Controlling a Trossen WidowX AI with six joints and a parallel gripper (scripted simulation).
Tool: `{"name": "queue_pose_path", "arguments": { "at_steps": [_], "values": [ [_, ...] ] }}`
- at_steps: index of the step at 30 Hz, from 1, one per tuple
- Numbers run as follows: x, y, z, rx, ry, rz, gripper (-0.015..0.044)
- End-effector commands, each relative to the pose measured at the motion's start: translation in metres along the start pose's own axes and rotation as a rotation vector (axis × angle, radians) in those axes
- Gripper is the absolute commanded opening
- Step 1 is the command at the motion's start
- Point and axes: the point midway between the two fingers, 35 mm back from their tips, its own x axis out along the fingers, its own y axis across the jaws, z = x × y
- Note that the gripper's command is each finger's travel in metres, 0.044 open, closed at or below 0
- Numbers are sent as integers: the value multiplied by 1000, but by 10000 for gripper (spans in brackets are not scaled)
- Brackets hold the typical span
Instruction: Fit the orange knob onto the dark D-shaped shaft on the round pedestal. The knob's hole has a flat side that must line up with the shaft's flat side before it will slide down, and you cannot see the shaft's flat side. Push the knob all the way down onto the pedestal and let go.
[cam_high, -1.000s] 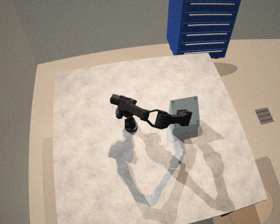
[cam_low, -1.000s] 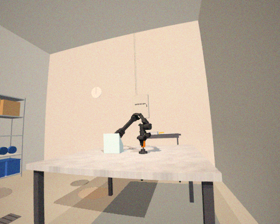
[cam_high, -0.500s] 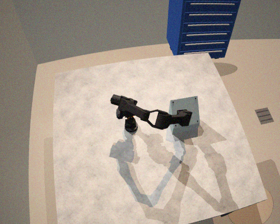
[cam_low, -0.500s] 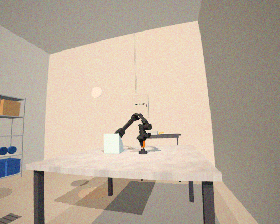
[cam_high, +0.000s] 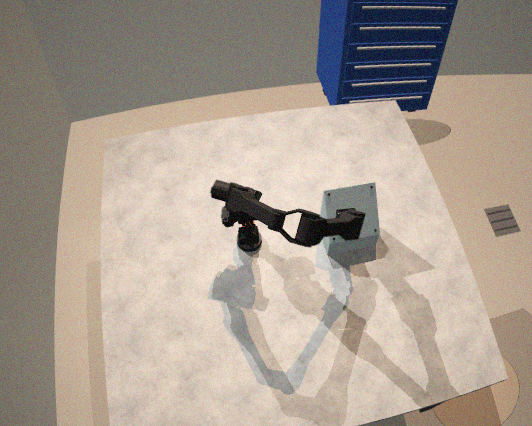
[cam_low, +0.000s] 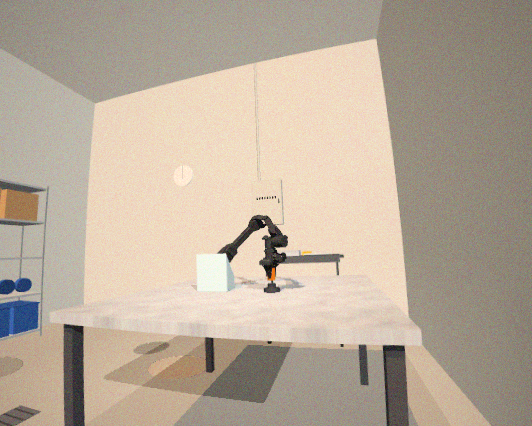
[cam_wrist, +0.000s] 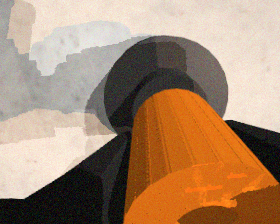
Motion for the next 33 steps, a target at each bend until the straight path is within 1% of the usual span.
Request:
{"name": "queue_pose_path", "arguments": {
  "at_steps": [1, 11, 18, 33],
  "values": [
    [0, 0, 2, 1, -2, 0, 0],
    [-4, -2, 4, 10, -2, 0, 0],
    [-5, -2, 5, 211, -2, 0, 0],
    [-1, -2, 2, 211, -2, 0, 0]
  ]
}}
